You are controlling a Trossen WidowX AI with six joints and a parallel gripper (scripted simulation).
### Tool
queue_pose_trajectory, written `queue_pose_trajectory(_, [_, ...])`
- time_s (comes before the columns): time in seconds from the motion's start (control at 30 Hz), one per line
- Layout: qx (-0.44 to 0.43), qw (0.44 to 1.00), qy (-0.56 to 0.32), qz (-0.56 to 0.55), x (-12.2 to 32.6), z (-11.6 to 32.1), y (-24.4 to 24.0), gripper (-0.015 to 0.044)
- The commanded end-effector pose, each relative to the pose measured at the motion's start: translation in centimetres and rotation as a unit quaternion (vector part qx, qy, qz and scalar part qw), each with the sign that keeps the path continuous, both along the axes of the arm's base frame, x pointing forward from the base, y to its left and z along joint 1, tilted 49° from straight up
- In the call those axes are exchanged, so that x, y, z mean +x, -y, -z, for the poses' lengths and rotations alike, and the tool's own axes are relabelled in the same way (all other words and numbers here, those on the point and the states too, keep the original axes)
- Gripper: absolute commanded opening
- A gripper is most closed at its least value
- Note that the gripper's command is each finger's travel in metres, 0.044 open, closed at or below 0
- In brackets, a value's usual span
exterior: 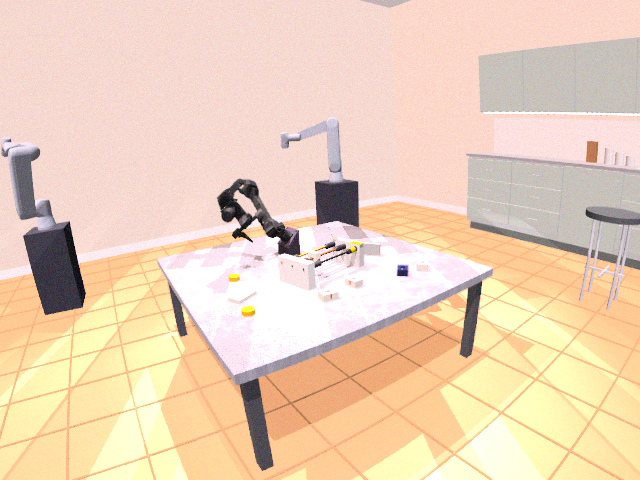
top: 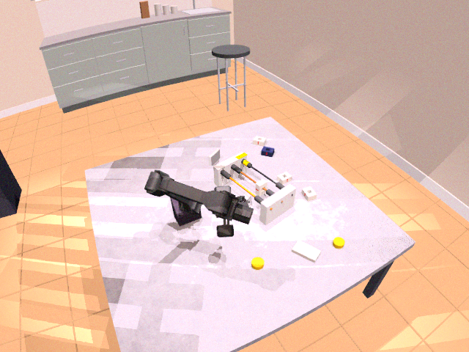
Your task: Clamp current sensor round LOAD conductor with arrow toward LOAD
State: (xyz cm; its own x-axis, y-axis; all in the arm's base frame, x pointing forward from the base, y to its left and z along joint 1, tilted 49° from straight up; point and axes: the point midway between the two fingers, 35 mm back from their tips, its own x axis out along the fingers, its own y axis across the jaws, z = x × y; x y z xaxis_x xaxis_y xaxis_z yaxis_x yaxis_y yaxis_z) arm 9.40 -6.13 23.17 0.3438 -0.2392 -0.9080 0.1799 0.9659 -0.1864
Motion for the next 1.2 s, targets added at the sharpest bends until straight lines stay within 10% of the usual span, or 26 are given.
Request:
queue_pose_trajectory(0.0, [-0.002,1.000,0.005,-0.001,0.3,0.0,0.1,0.0426])
queue_pose_trajectory(0.67, [0.011,0.824,0.553,-0.122,22.0,-8.5,-5.2,0.0440])
queue_pose_trajectory(1.17, [0.030,0.816,0.562,-0.131,22.8,-8.3,-6.7,0.0440])
